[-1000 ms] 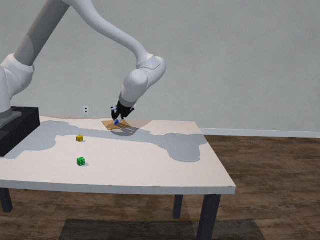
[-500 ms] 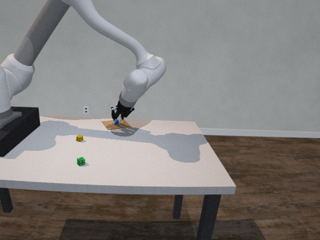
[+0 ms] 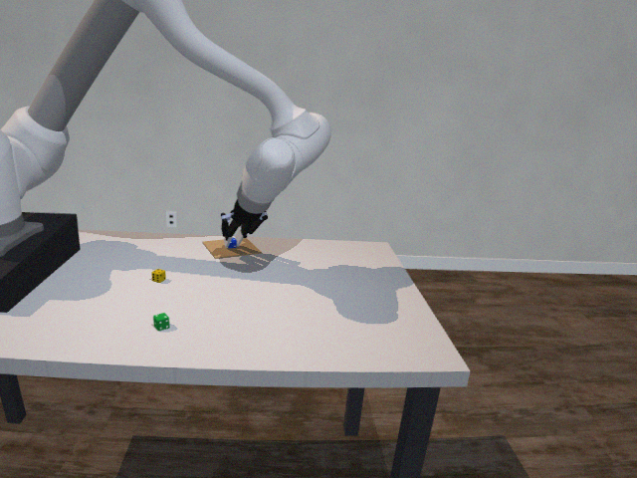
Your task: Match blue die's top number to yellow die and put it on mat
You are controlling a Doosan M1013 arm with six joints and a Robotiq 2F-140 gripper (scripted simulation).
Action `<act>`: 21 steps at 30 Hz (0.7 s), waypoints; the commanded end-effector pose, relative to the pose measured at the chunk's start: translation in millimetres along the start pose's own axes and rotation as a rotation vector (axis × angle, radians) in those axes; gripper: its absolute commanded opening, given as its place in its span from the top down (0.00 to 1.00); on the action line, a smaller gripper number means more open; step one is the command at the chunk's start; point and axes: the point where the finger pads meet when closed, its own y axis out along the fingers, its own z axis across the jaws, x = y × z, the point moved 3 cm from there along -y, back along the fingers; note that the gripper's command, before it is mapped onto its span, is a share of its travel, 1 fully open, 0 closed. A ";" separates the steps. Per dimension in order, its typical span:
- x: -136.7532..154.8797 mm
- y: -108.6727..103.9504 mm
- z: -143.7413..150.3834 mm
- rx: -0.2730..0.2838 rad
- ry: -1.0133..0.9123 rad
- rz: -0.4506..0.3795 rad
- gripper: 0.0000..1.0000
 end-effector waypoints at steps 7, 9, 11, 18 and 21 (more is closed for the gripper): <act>-1.2 0.5 -0.1 -0.005 0.002 -0.003 0.68; -1.2 0.5 -0.1 -0.005 0.002 -0.003 0.68; -1.2 0.5 -0.1 -0.005 0.002 -0.003 0.57; -1.2 0.5 -0.1 -0.005 0.002 -0.003 0.57; -1.2 0.5 -0.1 -0.005 0.002 -0.003 0.57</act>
